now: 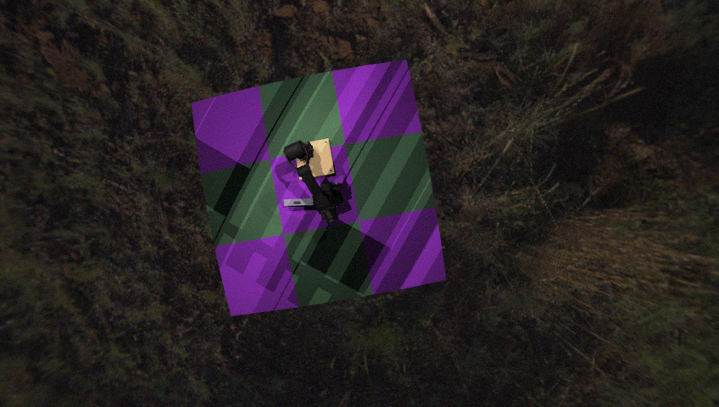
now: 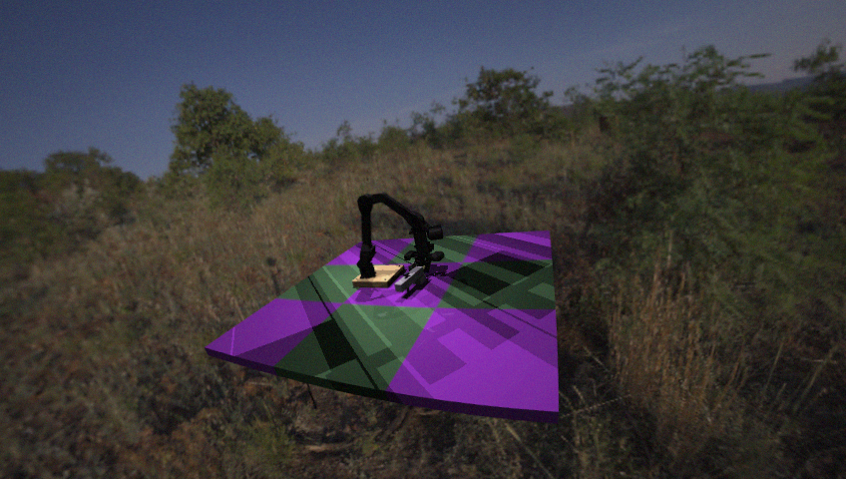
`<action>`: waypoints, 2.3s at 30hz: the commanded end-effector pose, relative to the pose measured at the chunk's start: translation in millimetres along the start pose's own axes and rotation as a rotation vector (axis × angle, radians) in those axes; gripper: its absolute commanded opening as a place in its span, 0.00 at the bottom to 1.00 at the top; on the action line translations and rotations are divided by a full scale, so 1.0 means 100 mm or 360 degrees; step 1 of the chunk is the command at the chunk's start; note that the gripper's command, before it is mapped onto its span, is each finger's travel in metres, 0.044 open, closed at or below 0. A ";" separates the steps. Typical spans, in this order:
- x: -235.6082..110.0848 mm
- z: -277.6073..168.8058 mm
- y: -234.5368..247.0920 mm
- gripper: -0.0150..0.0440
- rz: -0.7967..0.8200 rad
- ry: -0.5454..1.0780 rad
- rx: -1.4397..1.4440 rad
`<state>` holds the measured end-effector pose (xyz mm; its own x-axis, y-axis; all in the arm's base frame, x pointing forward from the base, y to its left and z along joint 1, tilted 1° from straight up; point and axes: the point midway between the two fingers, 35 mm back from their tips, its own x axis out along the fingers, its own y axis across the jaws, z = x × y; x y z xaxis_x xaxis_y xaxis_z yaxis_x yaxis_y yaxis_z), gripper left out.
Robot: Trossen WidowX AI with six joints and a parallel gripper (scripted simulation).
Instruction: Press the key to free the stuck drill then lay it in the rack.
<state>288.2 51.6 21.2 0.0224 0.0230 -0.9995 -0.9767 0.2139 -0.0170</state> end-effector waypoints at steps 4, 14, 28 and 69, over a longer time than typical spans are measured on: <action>-0.02 0.00 0.00 0.25 0.0002 0.0005 -0.0001; -0.03 0.00 0.01 0.25 0.0003 0.0006 -0.0001; -0.03 0.03 0.01 0.25 0.0003 0.0006 -0.0001; -0.05 0.61 0.00 0.25 0.0003 -0.0001 -0.0001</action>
<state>298.6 105.3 25.7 0.0172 0.0186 -0.9997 -0.9774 0.2110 -0.0129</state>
